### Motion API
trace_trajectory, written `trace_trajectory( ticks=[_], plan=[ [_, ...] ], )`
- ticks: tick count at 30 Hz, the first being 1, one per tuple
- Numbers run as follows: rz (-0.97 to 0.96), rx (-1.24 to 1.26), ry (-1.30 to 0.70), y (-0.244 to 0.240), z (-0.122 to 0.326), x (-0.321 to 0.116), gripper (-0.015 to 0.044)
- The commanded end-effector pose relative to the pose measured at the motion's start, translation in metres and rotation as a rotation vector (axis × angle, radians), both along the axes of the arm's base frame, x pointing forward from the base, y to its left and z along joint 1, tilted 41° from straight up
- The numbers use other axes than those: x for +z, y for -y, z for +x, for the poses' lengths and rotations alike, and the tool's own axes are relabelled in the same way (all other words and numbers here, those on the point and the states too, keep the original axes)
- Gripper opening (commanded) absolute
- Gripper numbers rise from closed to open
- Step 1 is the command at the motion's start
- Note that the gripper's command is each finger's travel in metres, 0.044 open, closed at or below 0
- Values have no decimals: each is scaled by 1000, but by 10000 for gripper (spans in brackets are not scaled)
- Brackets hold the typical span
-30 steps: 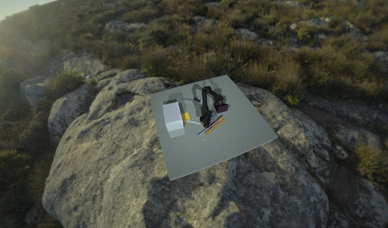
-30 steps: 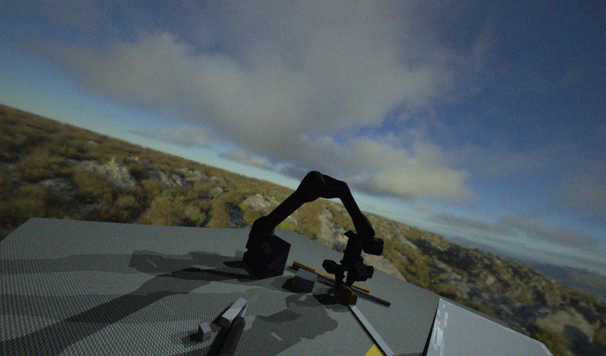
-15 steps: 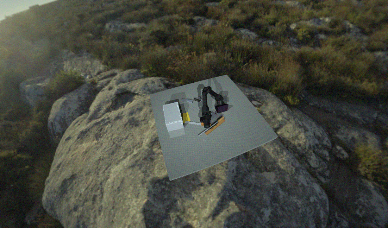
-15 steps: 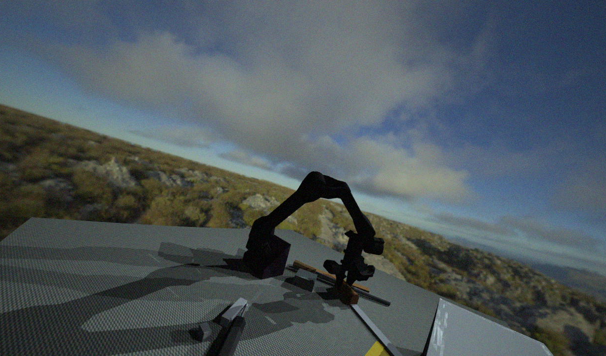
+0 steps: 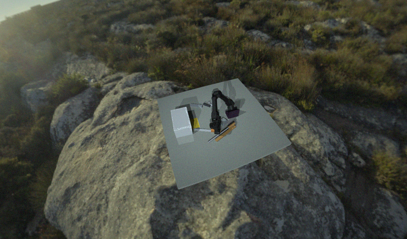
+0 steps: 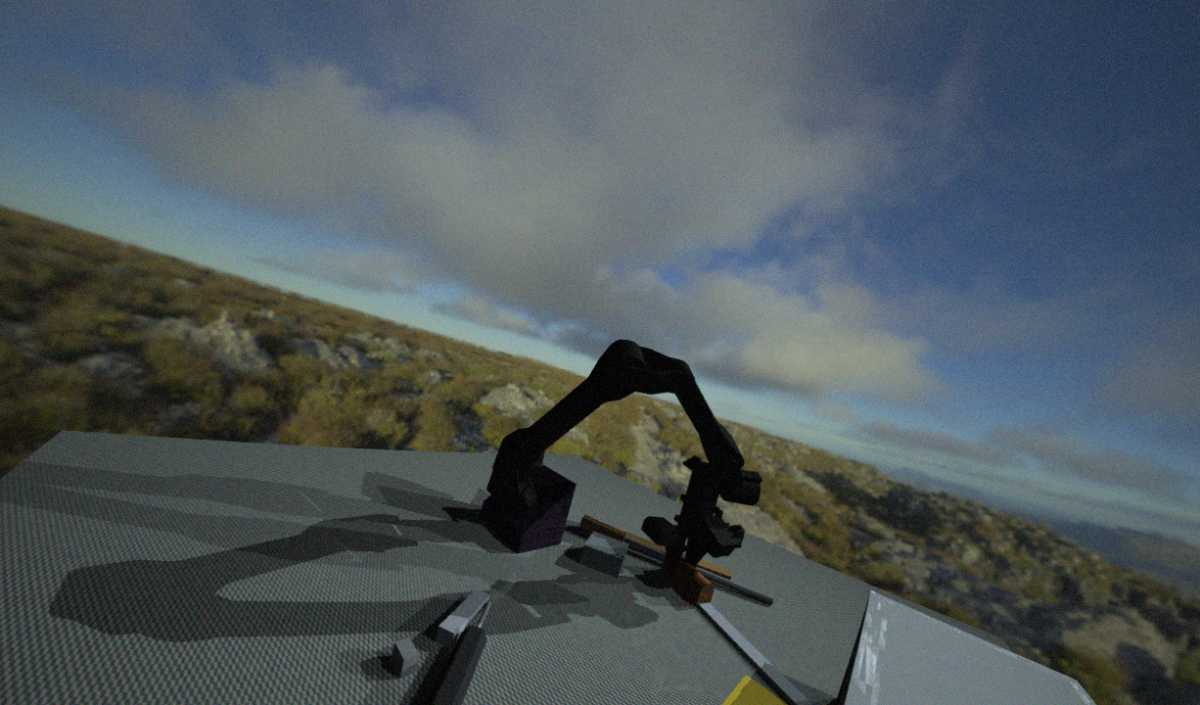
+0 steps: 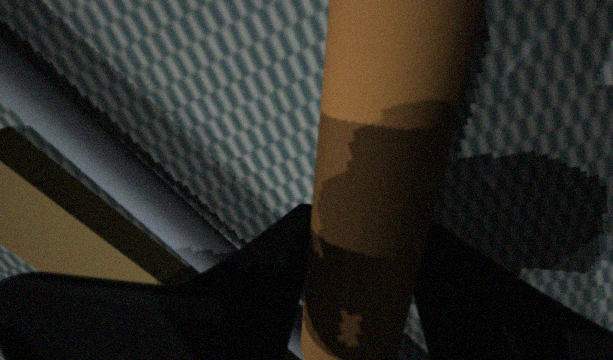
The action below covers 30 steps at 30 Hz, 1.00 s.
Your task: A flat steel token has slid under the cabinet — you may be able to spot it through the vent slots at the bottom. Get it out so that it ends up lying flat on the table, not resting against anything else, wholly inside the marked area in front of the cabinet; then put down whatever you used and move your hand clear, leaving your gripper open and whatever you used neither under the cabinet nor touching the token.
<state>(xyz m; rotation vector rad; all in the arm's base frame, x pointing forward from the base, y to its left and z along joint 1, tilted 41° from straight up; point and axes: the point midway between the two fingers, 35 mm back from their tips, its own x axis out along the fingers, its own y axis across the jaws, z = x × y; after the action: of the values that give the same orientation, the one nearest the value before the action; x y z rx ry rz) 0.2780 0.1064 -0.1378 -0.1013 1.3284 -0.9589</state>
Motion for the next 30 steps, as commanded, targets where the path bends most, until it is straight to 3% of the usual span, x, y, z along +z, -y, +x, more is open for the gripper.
trace_trajectory(
  ticks=[1,8,16,21,24,30],
  plan=[
    [4,2,3,2,7,3,0],
    [3,4,1,7,15,6,0],
    [-3,2,-2,8,10,4,200],
    [-3,2,-1,8,10,4,200],
    [3,4,1,8,10,4,270],
    [3,1,4,7,11,4,270]
  ],
)
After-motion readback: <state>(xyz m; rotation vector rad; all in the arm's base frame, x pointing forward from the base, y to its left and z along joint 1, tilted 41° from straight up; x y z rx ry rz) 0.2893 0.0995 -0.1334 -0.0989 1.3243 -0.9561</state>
